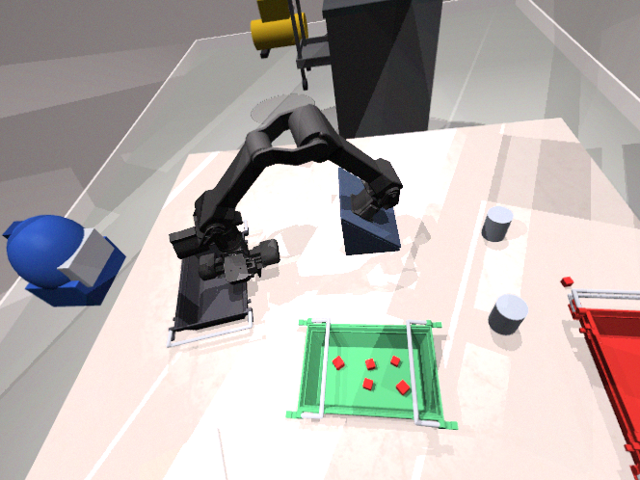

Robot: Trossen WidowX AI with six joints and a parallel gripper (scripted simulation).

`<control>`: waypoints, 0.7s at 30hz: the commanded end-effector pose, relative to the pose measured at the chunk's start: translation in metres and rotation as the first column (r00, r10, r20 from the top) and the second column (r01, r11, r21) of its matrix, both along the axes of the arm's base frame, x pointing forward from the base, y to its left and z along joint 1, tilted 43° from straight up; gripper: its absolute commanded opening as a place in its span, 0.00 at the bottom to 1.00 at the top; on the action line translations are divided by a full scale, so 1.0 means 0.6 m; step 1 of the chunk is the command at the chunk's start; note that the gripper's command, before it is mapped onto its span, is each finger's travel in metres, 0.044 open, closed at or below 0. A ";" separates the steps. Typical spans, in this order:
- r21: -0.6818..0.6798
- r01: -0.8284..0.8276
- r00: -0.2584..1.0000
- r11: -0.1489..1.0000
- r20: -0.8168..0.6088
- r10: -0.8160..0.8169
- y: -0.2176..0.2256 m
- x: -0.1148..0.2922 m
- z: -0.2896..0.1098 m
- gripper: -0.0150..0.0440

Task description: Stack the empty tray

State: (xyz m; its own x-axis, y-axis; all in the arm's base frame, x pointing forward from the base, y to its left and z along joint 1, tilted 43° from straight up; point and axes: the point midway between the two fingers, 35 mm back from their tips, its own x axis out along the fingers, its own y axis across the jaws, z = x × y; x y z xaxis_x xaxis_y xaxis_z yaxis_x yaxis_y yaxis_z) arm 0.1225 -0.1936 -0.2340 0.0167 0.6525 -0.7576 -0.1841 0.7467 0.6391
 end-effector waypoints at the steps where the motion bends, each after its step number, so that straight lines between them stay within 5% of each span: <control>1: 0.002 0.006 1.000 1.000 0.001 -0.006 0.001 0.001 -0.001 0.61; 21: 0.002 0.006 1.000 1.000 0.001 -0.006 0.001 0.001 -0.001 0.38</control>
